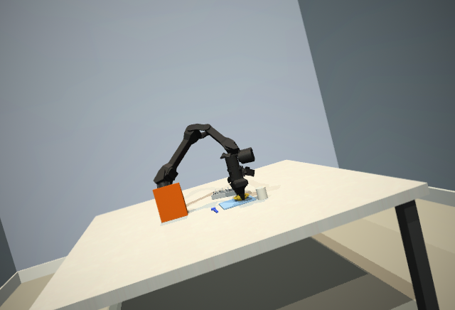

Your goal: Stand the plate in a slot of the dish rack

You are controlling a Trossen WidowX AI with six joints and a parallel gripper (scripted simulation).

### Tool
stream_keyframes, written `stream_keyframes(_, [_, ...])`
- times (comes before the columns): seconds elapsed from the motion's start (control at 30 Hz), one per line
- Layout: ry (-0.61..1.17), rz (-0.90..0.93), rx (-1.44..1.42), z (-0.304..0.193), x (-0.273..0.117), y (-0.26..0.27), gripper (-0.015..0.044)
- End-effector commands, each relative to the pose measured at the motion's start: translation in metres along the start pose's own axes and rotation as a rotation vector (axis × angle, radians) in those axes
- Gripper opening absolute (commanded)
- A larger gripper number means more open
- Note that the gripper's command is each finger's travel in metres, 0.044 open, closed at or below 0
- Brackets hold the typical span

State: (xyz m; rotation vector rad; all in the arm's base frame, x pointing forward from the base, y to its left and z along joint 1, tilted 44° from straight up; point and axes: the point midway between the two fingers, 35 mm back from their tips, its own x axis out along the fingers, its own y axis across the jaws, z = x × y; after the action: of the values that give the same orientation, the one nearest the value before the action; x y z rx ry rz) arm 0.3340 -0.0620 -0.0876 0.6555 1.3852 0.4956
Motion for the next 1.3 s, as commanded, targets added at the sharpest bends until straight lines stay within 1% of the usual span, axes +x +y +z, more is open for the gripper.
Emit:
stream_keyframes(0.0, [-0.001, 0.003, 0.004, 0.000, 0.001, 0.000, 0.0307])
stream_keyframes(0.1, [-0.001, 0.001, 0.005, 0.002, -0.007, -0.001, 0.0228])
stream_keyframes(0.37, [-0.002, -0.008, 0.006, 0.010, -0.051, -0.006, 0.0018])
stream_keyframes(0.4, [-0.002, -0.009, 0.006, 0.011, -0.056, -0.007, 0.0000])
stream_keyframes(0.87, [-0.006, -0.013, 0.007, 0.015, -0.123, -0.011, 0.0000])
stream_keyframes(1.27, [0.000, -0.006, 0.005, 0.016, -0.167, -0.011, 0.0000])
